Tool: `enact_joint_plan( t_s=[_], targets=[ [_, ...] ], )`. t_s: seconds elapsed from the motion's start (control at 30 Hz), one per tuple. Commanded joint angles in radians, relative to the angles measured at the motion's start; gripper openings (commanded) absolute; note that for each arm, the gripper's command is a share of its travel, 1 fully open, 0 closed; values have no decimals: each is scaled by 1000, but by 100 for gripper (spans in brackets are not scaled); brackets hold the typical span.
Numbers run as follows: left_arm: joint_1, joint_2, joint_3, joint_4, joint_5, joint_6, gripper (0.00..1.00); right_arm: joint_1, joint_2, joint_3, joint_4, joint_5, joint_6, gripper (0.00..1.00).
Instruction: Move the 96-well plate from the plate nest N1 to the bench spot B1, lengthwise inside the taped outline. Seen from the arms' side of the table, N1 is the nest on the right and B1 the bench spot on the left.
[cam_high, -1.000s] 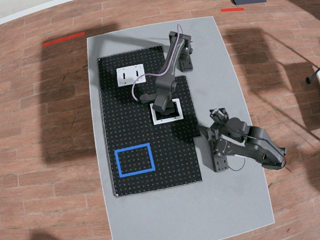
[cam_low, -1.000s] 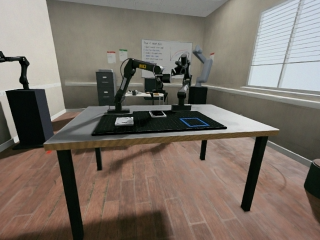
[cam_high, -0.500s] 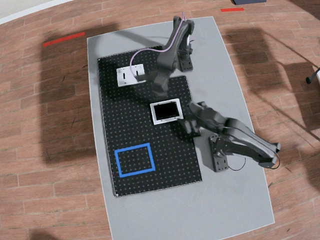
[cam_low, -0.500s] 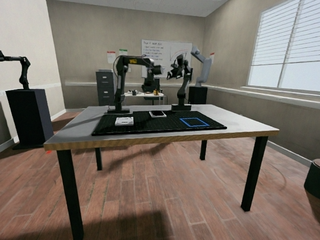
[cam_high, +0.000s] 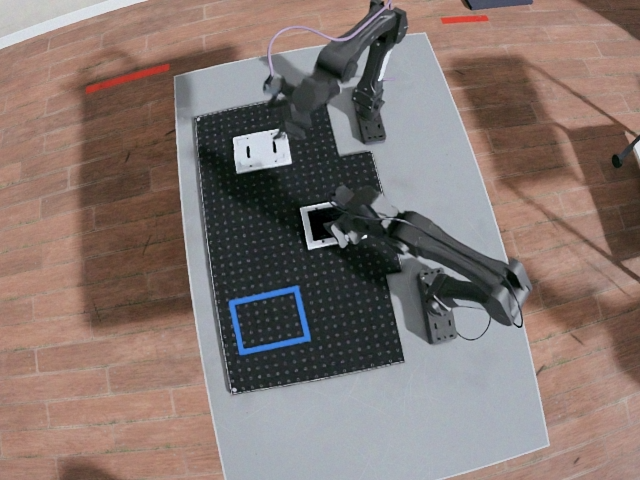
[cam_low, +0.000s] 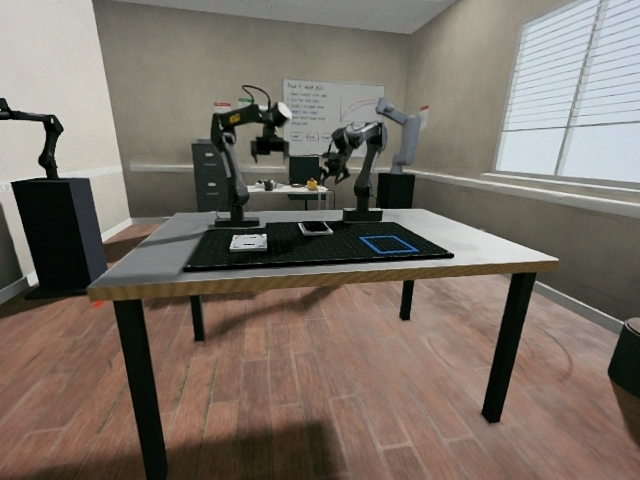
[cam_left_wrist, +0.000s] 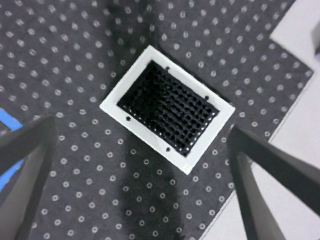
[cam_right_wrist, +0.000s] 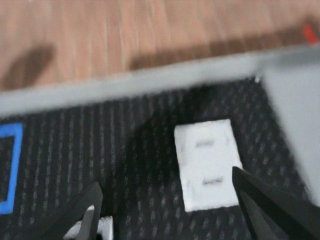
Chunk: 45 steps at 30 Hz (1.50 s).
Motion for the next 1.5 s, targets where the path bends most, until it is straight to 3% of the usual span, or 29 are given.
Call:
enact_joint_plan(
  t_s=[0.0,0.1,0.17,0.43,0.67,0.9,1.2,1.3,1.47],
  targets=[
    [-33,72,-19,140,-54,-36,100,-80,-85,-52,218,20,-220,100],
    [-60,144,-41,201,-75,-48,100,-175,-148,-102,361,-35,-347,100],
    [-60,144,-41,201,-75,-48,100,-175,-148,-102,361,-35,-347,100],
    [-107,268,-84,290,-107,-62,100,-462,-262,-250,736,-314,-567,100],
    [-109,272,-75,276,-97,-54,100,-687,-232,-309,937,-507,-591,100],
    [-109,272,-75,276,-98,-54,100,-773,-203,-329,1028,-583,-576,100],
    [-109,263,-75,283,-108,-70,100,-791,-207,-327,1029,-586,-569,100],
    [-110,264,-64,249,-114,-84,100,-783,-208,-326,1008,-575,-563,100],
    [-128,315,-20,125,-167,-271,100,-704,-234,-303,877,-537,-539,100]
  ],
)
